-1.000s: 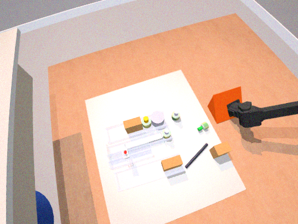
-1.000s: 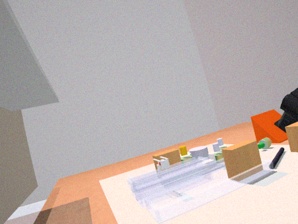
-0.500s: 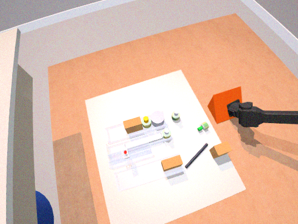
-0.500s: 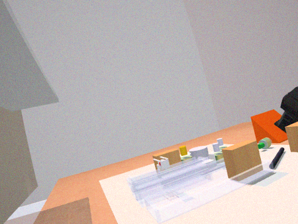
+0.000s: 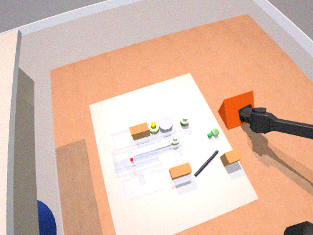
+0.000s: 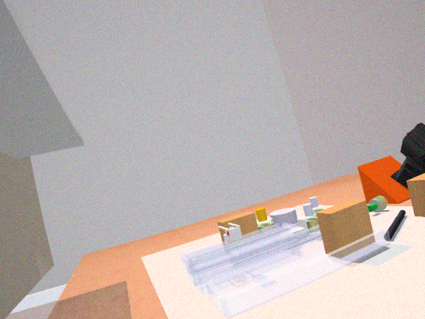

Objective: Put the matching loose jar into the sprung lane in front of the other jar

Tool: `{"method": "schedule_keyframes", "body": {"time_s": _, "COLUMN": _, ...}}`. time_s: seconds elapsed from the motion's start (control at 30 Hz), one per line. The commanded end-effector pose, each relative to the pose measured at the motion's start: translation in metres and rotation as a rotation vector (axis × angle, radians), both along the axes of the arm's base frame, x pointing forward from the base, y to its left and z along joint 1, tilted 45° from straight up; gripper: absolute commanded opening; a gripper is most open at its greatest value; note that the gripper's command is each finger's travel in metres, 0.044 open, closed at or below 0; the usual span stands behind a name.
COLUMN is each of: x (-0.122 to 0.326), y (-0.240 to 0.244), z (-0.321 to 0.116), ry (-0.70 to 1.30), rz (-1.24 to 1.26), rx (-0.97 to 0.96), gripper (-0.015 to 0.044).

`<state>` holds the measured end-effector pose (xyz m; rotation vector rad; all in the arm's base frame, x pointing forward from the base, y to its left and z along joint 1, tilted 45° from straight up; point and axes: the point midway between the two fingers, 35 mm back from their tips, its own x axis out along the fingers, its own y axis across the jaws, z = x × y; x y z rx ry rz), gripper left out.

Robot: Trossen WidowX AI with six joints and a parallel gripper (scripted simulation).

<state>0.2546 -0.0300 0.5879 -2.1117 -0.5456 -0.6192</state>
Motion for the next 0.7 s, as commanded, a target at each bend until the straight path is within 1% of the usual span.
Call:
{"method": "schedule_keyframes", "body": {"time_s": 0.0, "x": 0.04, "y": -0.024, "z": -0.033, "ry": 0.172, "rz": 0.014, "rx": 0.112, "gripper": 0.044}}
{"method": "schedule_keyframes", "body": {"time_s": 0.17, "x": 0.087, "y": -0.057, "z": -0.091, "ry": 0.413, "rz": 0.028, "rx": 0.311, "gripper": 0.044}}
{"method": "schedule_keyframes", "body": {"time_s": 0.37, "x": 0.124, "y": -0.096, "z": -0.171, "ry": 0.682, "rz": 0.016, "rx": 0.581, "gripper": 0.044}}
{"method": "schedule_keyframes", "body": {"time_s": 0.5, "x": 0.136, "y": -0.127, "z": -0.232, "ry": 0.839, "rz": -0.027, "rx": 0.777, "gripper": 0.044}}
{"method": "schedule_keyframes", "body": {"time_s": 0.67, "x": 0.138, "y": -0.151, "z": -0.29, "ry": 0.986, "rz": -0.07, "rx": 0.979, "gripper": 0.044}}
